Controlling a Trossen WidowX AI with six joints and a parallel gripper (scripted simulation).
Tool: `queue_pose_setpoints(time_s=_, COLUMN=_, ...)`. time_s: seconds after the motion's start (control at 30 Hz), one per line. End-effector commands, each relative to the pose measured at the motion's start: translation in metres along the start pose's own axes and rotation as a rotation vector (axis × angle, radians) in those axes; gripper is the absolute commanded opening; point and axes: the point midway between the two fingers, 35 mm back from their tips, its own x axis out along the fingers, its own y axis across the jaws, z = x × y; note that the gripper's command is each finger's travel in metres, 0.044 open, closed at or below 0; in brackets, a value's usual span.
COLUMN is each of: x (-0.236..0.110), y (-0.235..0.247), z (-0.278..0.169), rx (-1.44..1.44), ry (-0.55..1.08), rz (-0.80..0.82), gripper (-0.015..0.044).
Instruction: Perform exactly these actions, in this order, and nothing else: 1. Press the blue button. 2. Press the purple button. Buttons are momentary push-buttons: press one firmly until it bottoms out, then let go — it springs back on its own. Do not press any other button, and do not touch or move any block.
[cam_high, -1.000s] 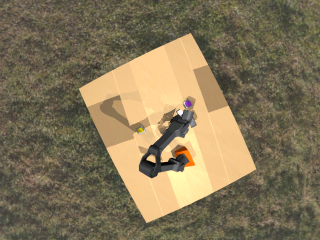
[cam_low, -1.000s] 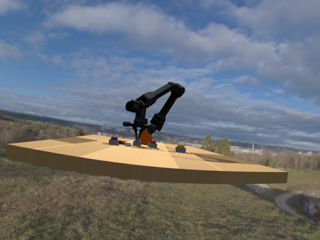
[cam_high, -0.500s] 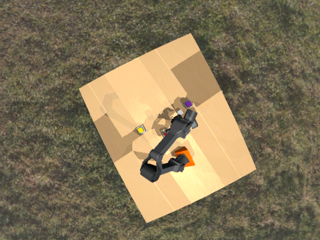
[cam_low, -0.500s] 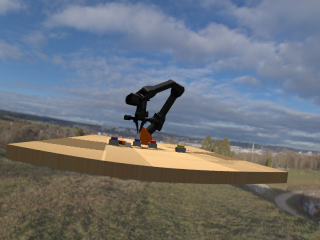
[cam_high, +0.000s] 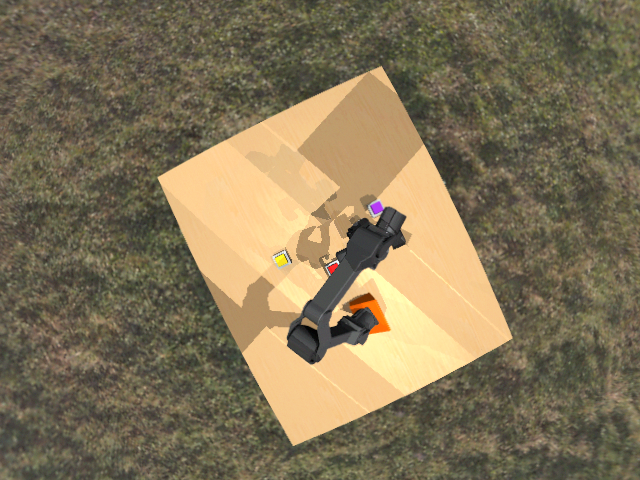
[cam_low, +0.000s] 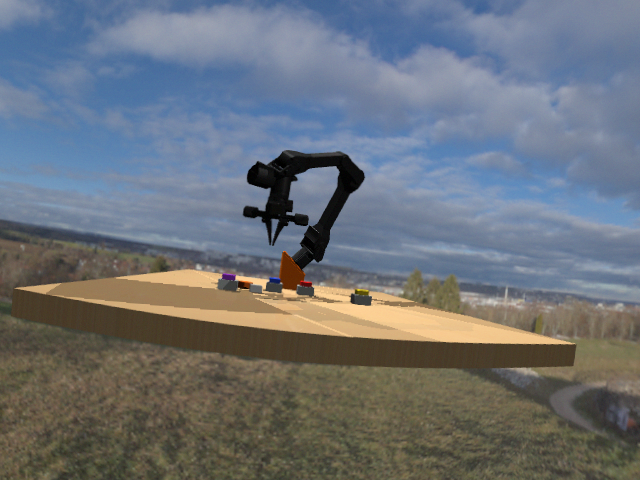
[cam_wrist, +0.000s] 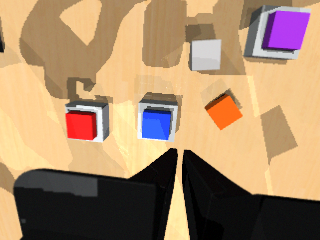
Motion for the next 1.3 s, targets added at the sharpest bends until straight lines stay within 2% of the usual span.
queue_pose_setpoints(time_s=0.0, x=-0.004, y=-0.027, z=0.021, rx=0.013, ry=0.02, rz=-0.013, gripper=0.002)
queue_pose_setpoints(time_s=0.37, x=0.002, y=-0.096, z=0.093, rx=-0.011, ry=-0.027, rz=0.009, gripper=0.002)
queue_pose_setpoints(time_s=0.53, x=0.005, y=-0.098, z=0.096, rx=-0.012, ry=-0.029, rz=0.01, gripper=0.002)
queue_pose_setpoints(time_s=0.7, x=0.062, y=-0.097, z=0.098, rx=-0.013, ry=-0.03, rz=0.012, gripper=0.002)
queue_pose_setpoints(time_s=1.27, x=0.083, y=-0.097, z=0.098, rx=-0.013, ry=-0.031, rz=0.013, gripper=0.002)
